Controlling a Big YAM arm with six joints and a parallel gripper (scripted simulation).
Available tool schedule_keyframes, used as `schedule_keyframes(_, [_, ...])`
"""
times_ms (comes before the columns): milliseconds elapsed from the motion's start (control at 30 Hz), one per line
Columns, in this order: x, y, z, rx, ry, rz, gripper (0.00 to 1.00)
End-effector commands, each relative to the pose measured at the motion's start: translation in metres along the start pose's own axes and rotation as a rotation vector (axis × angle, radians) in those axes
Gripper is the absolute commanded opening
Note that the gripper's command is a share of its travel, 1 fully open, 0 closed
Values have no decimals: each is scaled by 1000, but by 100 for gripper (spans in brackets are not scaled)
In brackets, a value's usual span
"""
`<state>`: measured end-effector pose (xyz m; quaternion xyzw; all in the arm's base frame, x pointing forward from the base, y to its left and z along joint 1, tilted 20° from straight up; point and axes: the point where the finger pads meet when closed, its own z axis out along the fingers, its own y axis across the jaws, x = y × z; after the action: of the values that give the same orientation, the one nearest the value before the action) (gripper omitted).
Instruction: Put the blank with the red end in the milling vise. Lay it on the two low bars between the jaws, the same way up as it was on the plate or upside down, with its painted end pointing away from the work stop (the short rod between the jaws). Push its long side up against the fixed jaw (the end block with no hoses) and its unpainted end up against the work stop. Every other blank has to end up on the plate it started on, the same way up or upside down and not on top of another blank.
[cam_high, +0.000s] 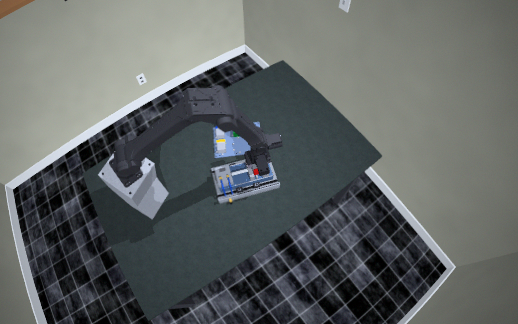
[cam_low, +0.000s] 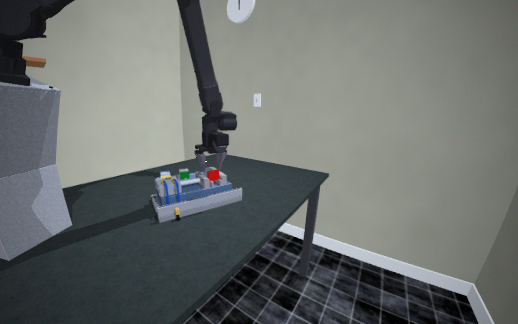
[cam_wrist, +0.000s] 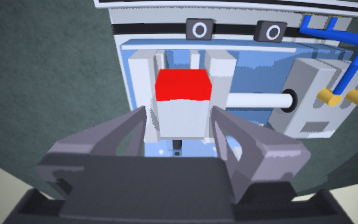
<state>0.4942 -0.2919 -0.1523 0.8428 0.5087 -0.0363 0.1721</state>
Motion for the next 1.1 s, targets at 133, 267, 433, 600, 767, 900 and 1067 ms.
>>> schedule_keyframes(133, [-2, 11, -1, -24, 2, 1, 64])
schedule_keyframes(267, [-2, 11, -1, -24, 2, 1, 64])
schedule_keyframes(433, [-2, 12, -4, -26, 2, 2, 64])
schedule_keyframes(600, [-1, 8, -16, -19, 3, -2, 64])
schedule_keyframes(767, [3, 14, -22, -29, 5, -1, 64])
schedule_keyframes(900, [6, 8, -28, -19, 5, -1, 64])
schedule_keyframes(1067, [2, 7, -38, -17, 2, 5, 64])
